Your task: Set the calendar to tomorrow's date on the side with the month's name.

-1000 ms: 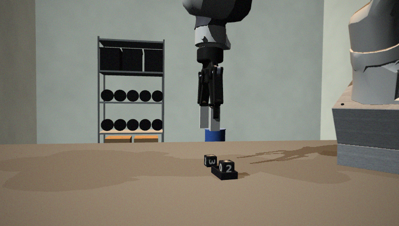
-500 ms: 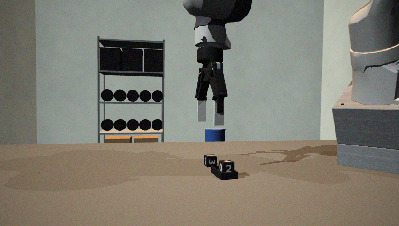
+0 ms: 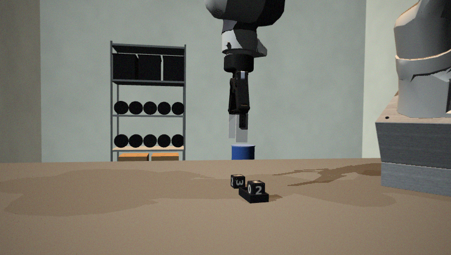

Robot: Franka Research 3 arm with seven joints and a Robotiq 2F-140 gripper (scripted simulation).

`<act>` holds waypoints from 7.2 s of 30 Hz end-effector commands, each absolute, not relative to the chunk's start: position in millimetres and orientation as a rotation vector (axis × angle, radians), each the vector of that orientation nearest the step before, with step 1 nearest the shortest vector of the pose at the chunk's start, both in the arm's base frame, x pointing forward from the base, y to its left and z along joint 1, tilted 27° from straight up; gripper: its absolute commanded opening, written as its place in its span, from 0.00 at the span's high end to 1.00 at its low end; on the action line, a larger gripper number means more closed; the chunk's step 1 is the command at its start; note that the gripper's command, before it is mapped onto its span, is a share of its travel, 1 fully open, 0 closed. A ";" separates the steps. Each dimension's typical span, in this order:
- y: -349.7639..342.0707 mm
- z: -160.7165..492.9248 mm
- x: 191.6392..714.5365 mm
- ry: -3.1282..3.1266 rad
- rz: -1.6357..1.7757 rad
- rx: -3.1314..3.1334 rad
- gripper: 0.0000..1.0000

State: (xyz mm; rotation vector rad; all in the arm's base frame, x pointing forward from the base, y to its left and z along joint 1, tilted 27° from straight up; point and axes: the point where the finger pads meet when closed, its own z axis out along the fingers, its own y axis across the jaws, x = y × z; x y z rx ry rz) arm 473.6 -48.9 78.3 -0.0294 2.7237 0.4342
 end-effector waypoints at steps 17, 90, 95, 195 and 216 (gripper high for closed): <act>-48.4 75.7 473.6 2.736 0.541 0.581 0.00; -47.8 67.3 473.0 2.286 0.715 1.900 0.72; -47.8 67.3 473.0 2.286 0.715 1.900 0.72; -32.1 23.8 490.7 2.286 0.715 1.901 0.72; -32.1 23.8 490.7 2.286 0.715 1.901 0.72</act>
